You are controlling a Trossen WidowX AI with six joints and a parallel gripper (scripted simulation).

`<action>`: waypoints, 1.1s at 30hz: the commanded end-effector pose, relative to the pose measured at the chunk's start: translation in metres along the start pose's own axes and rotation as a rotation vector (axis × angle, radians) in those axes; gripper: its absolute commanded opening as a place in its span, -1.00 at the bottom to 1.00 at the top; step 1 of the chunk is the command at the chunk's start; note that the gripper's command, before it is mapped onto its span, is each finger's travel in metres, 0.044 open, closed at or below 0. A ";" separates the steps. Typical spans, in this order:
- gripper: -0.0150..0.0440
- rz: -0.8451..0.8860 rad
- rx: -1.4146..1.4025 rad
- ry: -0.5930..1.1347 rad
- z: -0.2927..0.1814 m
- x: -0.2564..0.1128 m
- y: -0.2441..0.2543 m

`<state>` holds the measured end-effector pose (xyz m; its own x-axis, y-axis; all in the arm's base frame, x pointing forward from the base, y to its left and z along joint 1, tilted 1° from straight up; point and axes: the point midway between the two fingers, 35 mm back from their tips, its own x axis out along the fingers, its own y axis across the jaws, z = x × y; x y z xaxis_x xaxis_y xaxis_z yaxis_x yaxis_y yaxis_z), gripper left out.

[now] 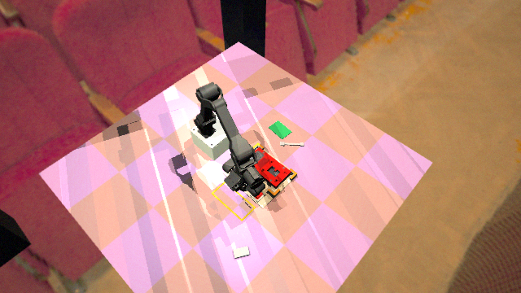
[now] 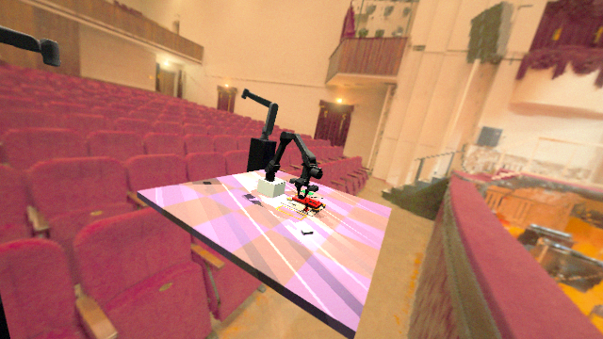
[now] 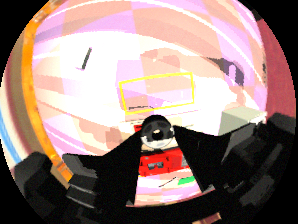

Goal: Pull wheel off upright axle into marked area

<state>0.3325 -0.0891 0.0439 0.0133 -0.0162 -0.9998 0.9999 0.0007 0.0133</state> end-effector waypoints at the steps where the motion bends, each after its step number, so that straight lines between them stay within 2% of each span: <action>1: -0.49 0.010 -0.003 -0.004 0.011 -0.004 -0.006; 16: -0.49 0.013 -0.002 -0.009 0.043 -0.002 -0.029; 25: -0.49 0.013 -0.002 -0.009 0.044 0.023 -0.027; 33: -0.49 0.013 -0.002 -0.009 0.045 0.071 -0.026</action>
<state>0.3102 -0.1359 -0.0100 0.0367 -0.0287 -0.9989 0.9993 -0.0010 0.0368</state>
